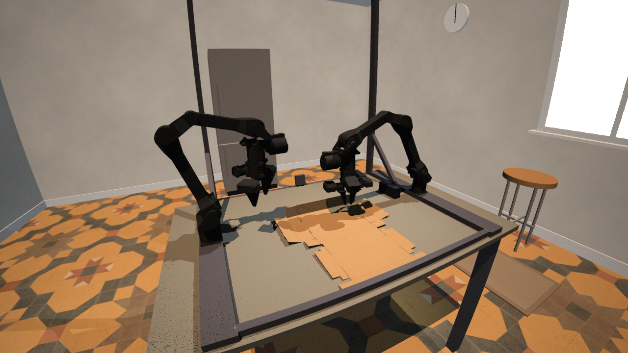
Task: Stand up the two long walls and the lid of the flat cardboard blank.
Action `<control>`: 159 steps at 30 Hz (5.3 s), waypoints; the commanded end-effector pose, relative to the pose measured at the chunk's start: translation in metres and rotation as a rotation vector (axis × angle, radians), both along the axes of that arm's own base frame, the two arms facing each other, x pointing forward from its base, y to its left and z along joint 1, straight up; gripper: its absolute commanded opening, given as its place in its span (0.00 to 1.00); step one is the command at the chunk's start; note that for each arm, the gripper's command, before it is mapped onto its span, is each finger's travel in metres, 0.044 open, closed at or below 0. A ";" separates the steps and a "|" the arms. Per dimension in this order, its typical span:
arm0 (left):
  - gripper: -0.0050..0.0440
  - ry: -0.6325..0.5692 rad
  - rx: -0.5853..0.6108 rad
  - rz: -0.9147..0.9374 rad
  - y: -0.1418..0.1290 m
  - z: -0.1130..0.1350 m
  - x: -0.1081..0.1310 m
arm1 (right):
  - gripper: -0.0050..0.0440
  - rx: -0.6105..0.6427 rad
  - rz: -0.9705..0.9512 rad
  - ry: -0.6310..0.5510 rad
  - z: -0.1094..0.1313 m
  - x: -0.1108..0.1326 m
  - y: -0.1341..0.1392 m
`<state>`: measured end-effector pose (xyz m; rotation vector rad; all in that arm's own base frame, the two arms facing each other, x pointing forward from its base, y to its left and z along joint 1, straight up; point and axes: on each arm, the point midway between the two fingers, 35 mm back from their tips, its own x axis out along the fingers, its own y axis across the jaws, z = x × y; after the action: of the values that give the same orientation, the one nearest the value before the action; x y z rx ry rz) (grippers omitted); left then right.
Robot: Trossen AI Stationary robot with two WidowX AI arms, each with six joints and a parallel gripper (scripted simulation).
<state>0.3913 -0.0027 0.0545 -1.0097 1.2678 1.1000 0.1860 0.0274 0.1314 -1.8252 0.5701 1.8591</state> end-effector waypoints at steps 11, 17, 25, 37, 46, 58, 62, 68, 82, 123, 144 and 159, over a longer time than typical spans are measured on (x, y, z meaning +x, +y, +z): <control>0.30 -0.042 -0.055 0.190 0.018 0.001 0.001 | 1.00 -0.042 0.625 -0.029 -0.001 -0.028 -0.005; 0.30 -0.043 -0.057 0.195 0.018 0.001 0.001 | 1.00 -0.043 0.641 -0.029 -0.001 -0.029 -0.005; 0.30 -0.043 -0.057 0.195 0.018 -0.017 0.002 | 1.00 -0.043 0.641 -0.029 -0.001 -0.029 -0.005; 0.30 -0.043 -0.057 0.195 0.018 -0.017 0.002 | 0.90 -0.043 0.605 -0.028 -0.002 -0.025 -0.005; 0.30 -0.043 -0.057 0.195 0.018 -0.017 0.002 | 0.46 -0.043 0.139 -0.022 -0.016 0.023 -0.005; 0.30 -0.043 -0.057 0.195 0.018 -0.017 0.002 | 0.10 -0.040 -0.334 -0.014 -0.036 0.065 -0.007; 0.30 -0.043 -0.057 0.195 0.018 -0.017 0.002 | 0.10 -0.038 -0.501 -0.011 -0.046 0.080 -0.008; 0.30 -0.043 -0.057 0.195 0.018 -0.017 0.002 | 0.10 -0.036 -0.726 -0.006 -0.058 0.097 -0.010; 0.30 -0.043 -0.057 0.195 0.018 -0.017 0.002 | 0.10 -0.033 -0.929 -0.002 -0.069 0.110 -0.012; 0.30 -0.042 -0.050 0.192 0.019 -0.053 -0.008 | 0.10 -0.033 -0.930 -0.002 -0.069 0.110 -0.012; 0.30 -0.048 -0.051 0.193 0.019 -0.038 -0.004 | 0.24 -0.033 -0.930 -0.002 -0.059 0.110 -0.012; 0.30 -0.042 -0.056 0.195 0.018 0.040 0.000 | 0.40 -0.033 -0.930 -0.002 -0.059 0.110 -0.012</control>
<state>0.3896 0.0162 0.0800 -1.2012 1.1967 1.1999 0.2937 0.0163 0.0663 -1.2119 1.2044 1.2160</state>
